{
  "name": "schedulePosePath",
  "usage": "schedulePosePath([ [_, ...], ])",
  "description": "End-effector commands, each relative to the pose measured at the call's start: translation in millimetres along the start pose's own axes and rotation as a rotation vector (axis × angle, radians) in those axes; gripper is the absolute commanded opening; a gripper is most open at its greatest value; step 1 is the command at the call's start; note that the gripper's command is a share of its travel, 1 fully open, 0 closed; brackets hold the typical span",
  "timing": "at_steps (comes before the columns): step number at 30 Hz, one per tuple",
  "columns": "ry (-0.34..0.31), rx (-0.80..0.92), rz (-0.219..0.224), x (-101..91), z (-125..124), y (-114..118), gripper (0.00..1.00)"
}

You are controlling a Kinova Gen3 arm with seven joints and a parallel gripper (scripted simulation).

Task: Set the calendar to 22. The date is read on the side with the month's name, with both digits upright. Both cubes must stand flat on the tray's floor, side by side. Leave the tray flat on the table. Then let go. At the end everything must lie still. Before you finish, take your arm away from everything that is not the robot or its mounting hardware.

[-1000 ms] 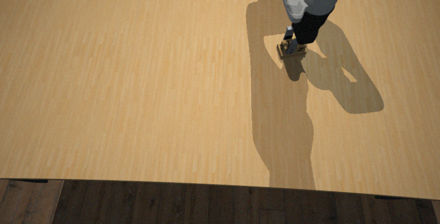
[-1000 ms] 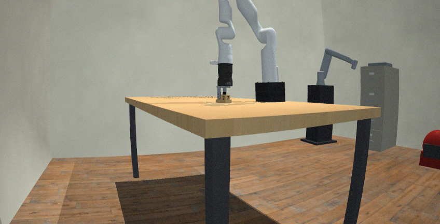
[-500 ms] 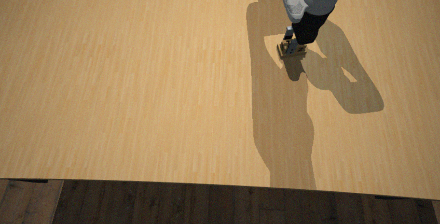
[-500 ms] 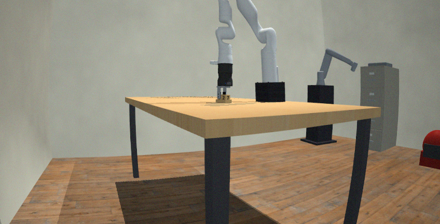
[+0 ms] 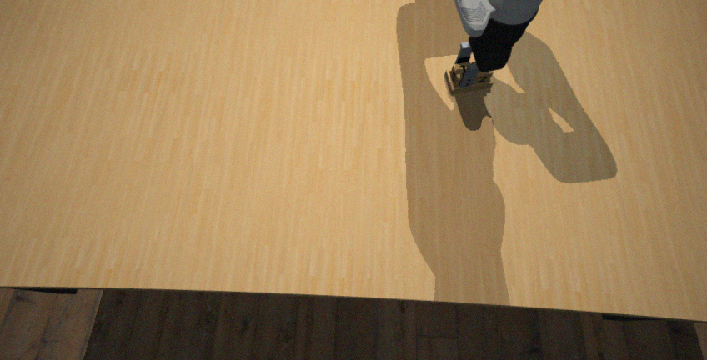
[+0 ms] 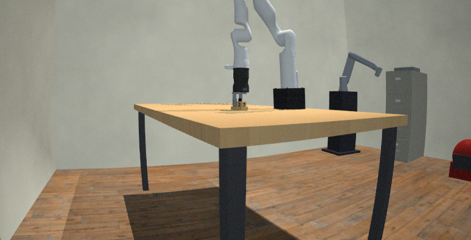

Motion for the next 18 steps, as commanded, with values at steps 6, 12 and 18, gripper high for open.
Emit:
schedulePosePath([
  [6, -0.001, 0.008, 0.000, 0.6, 0.4, 1.2, 0.78],
  [12, -0.001, 0.008, 0.000, 0.6, 0.4, 1.2, 0.90],
  [18, -0.001, 0.008, 0.000, 0.6, 0.4, 1.2, 0.90],
])
Point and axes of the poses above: the point where the finger pads meet when closed, its own x axis out along the fingers, its own y axis across the jaws, z = x × y, the point moved 9 cm from there along -x, back along the fingers, and after that the axes turned 12 degrees about -x, right-handed, at the moved point
